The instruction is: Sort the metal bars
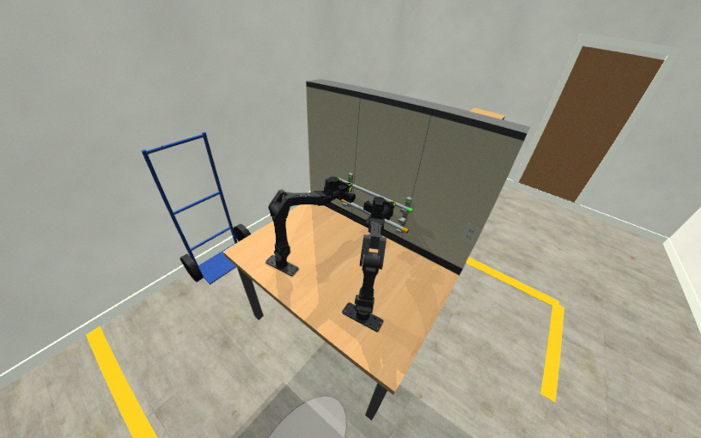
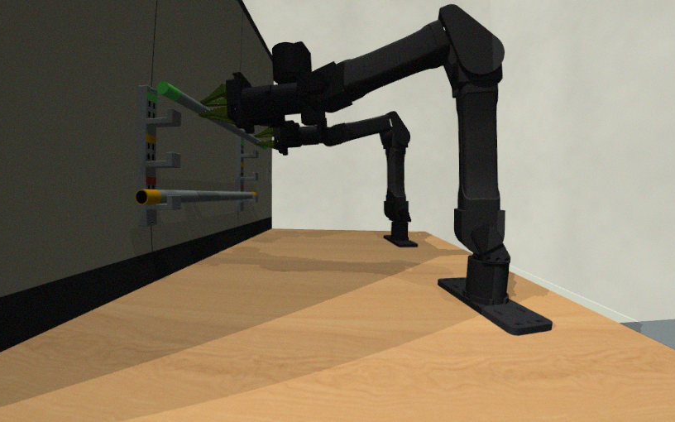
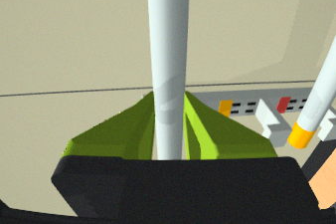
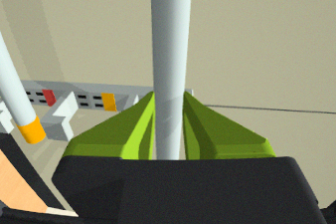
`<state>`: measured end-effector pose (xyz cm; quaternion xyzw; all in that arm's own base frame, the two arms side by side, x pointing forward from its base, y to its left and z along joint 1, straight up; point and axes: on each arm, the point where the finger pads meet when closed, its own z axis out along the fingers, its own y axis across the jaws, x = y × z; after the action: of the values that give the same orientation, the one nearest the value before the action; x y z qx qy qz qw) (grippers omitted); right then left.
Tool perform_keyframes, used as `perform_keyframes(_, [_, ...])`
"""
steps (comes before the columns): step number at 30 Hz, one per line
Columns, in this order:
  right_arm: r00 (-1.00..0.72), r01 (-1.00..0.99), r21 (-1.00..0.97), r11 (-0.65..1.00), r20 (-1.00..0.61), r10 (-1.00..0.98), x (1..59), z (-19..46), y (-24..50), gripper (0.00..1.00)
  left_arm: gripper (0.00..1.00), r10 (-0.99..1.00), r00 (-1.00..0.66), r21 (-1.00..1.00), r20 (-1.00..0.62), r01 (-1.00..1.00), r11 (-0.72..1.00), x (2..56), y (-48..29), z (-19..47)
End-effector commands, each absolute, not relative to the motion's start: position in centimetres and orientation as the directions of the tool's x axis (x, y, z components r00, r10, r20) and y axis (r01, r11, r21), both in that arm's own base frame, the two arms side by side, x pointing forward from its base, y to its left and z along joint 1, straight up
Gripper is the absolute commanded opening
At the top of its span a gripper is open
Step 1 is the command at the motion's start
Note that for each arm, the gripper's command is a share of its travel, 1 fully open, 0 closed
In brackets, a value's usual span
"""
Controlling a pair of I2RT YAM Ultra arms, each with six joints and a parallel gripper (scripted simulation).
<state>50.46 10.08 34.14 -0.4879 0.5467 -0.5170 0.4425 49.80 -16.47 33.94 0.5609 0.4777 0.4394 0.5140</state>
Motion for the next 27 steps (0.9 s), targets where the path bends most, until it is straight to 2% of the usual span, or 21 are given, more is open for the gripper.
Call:
perform_keyframes(1, [-0.136,0.000,-1.000,-0.001,0.001,-0.991,49.9,36.5,9.8,0.00,0.00,0.987,0.159,1.000,-0.002,0.000,0.002,49.2,-16.4,36.9])
perform_keyframes(27, [-0.136,0.000,-1.000,-0.001,0.001,-0.991,51.6,36.5,9.6,0.00,0.00,0.987,0.159,1.000,-0.002,0.000,0.002,50.9,-16.6,37.2])
